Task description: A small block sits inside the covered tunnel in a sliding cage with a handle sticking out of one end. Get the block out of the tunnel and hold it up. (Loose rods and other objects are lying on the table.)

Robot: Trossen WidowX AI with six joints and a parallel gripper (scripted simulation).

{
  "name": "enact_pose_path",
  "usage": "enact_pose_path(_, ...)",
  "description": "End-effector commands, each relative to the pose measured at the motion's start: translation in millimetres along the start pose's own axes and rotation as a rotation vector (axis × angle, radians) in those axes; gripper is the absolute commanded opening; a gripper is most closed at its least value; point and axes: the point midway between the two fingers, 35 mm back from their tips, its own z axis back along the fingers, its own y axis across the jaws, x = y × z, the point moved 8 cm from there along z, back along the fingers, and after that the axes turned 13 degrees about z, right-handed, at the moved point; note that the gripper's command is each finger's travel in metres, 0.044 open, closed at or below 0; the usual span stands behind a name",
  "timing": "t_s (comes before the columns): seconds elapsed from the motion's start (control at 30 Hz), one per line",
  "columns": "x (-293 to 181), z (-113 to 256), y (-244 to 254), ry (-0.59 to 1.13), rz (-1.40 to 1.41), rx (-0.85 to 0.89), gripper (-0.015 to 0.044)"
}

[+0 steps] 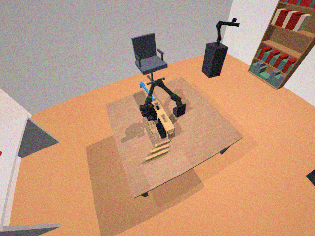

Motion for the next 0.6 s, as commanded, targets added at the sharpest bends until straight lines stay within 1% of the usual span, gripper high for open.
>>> enact_pose_path(0.0, 6.7, 16.4, -2.1, -0.007, -0.01, -0.003, 0.0)
enact_pose_path(0.57, 18.2, 95.8, -8.4, -0.007, -0.004, -0.007, 0.0)
